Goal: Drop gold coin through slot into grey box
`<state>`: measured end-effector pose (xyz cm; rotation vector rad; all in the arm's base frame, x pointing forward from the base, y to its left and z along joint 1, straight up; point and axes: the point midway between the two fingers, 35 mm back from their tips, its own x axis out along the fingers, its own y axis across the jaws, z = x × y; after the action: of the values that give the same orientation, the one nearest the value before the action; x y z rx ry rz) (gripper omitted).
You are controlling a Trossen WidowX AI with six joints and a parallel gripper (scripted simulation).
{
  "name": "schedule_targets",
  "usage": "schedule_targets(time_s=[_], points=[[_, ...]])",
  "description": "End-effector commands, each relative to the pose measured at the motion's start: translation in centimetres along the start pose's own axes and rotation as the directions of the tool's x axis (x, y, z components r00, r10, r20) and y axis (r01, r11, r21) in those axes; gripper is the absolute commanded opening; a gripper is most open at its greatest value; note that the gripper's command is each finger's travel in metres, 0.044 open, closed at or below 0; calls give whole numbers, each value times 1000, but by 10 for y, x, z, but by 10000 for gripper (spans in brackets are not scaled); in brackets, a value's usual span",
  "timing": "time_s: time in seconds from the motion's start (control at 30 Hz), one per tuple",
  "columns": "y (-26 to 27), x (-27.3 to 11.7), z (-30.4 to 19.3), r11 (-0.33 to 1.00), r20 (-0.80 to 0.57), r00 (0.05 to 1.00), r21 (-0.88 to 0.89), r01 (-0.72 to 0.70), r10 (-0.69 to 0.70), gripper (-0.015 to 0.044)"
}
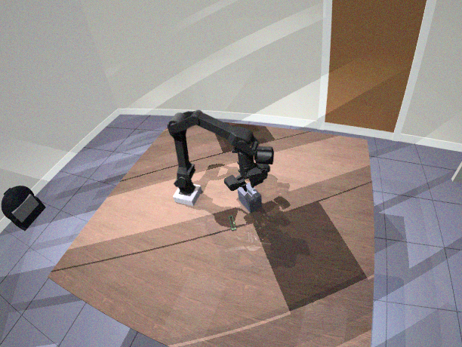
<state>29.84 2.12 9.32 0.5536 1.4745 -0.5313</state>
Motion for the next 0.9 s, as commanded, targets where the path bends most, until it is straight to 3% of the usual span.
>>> schedule_targets(time_s=[0.0,0.07,0.37,0.43,0.53,0.87], points=[[0,0,0,1000,0,1000,0,0,0,161],[0,0,0,1000,0,1000,0,0,0,161],[0,-20,0,1000,0,1000,0,0,0,397],[-1,-39,-1,1000,-4,1000,0,3,-3,440],[-3,-61,-4,1000,-7,1000,0,6,-6,440],[-3,-61,-4,1000,-7,1000,0,6,-6,440]])
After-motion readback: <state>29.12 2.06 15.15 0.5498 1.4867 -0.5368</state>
